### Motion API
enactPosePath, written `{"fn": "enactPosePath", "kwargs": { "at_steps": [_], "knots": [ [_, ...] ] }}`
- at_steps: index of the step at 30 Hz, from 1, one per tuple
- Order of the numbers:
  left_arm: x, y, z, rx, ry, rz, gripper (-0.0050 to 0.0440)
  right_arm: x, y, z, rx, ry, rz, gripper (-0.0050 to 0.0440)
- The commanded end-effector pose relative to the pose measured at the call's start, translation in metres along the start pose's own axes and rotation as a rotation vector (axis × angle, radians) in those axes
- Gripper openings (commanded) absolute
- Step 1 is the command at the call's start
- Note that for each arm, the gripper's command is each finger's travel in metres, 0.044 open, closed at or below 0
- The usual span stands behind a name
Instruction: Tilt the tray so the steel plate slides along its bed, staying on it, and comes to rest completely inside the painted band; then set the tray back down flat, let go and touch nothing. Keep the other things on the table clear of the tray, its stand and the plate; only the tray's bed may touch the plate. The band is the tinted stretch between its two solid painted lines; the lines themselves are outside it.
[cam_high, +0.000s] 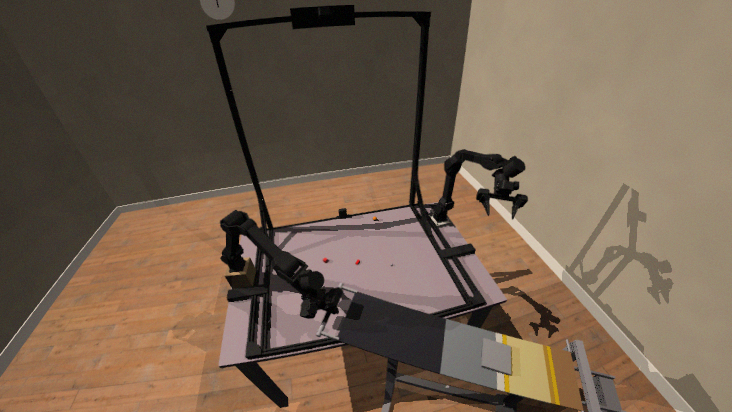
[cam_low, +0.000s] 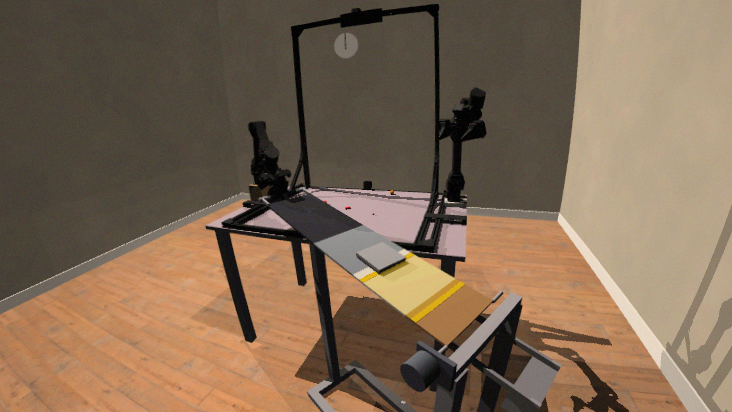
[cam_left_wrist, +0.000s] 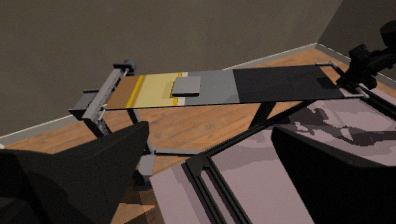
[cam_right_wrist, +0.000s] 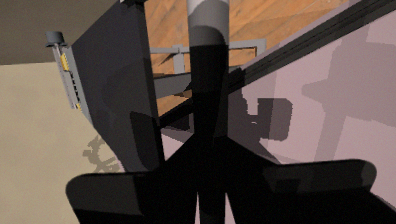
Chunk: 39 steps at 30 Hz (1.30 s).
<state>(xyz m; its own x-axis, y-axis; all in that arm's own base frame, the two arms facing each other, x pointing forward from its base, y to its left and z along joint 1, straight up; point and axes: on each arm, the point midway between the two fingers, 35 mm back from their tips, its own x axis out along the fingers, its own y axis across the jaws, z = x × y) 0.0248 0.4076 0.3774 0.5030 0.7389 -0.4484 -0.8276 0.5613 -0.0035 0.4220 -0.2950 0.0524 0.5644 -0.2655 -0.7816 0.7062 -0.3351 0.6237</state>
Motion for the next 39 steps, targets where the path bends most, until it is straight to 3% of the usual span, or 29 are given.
{"fn": "enactPosePath", "kwargs": {
  "at_steps": [1, 7, 10, 39],
  "knots": [
    [0.0, 0.0, 0.0, 0.004, -0.001, 0.0, 0.044, -0.017, 0.021, 0.0, -0.001, -0.001, 0.051, 0.0],
    [0.0, 0.0, 0.0, 0.004, -0.001, 0.0, 0.044, -0.019, 0.023, 0.0, -0.001, -0.001, 0.055, 0.0],
    [0.0, 0.0, 0.0, 0.004, -0.001, 0.0, 0.044, -0.007, 0.01, 0.0, -0.001, -0.001, 0.054, 0.0],
    [0.0, 0.0, 0.0, 0.004, -0.001, 0.0, 0.044, -0.022, 0.026, 0.0, -0.001, -0.001, 0.064, 0.0]
  ]
}}
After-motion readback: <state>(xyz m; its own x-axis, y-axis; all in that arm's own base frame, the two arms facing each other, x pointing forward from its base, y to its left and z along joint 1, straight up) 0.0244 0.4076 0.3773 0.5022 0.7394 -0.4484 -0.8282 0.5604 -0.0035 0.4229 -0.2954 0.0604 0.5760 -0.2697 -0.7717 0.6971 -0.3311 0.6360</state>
